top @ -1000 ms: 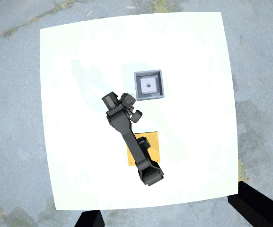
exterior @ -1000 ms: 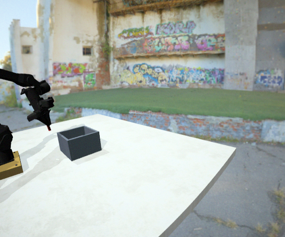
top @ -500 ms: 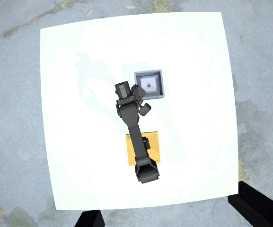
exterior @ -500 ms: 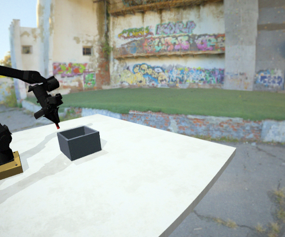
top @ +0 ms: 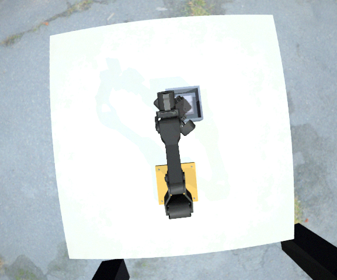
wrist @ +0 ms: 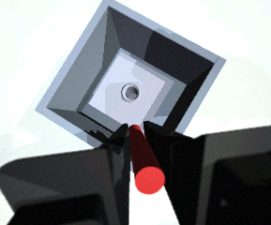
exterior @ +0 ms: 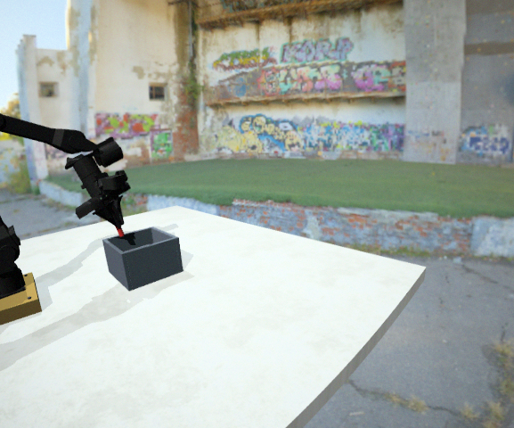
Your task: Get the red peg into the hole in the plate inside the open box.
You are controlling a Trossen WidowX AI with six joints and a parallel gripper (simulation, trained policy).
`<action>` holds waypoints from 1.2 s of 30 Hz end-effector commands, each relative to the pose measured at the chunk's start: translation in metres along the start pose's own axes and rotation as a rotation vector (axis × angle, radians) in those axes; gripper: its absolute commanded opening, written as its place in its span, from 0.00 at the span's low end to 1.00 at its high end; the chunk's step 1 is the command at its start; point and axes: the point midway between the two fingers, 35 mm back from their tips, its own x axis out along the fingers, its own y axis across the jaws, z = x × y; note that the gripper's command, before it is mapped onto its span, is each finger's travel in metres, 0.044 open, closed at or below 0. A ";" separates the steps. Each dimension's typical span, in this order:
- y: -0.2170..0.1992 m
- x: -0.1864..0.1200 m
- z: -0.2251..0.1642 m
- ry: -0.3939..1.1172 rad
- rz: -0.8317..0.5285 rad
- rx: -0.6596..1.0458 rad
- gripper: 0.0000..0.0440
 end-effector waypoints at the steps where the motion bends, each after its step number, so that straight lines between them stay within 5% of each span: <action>1: 0.001 0.009 0.010 0.000 -0.002 0.013 0.00; 20: -0.003 0.061 0.031 0.062 -0.039 0.052 0.01; 28: -0.006 0.081 0.031 0.100 -0.075 0.005 0.33; 36: 0.002 0.086 0.045 0.100 -0.091 -0.037 0.35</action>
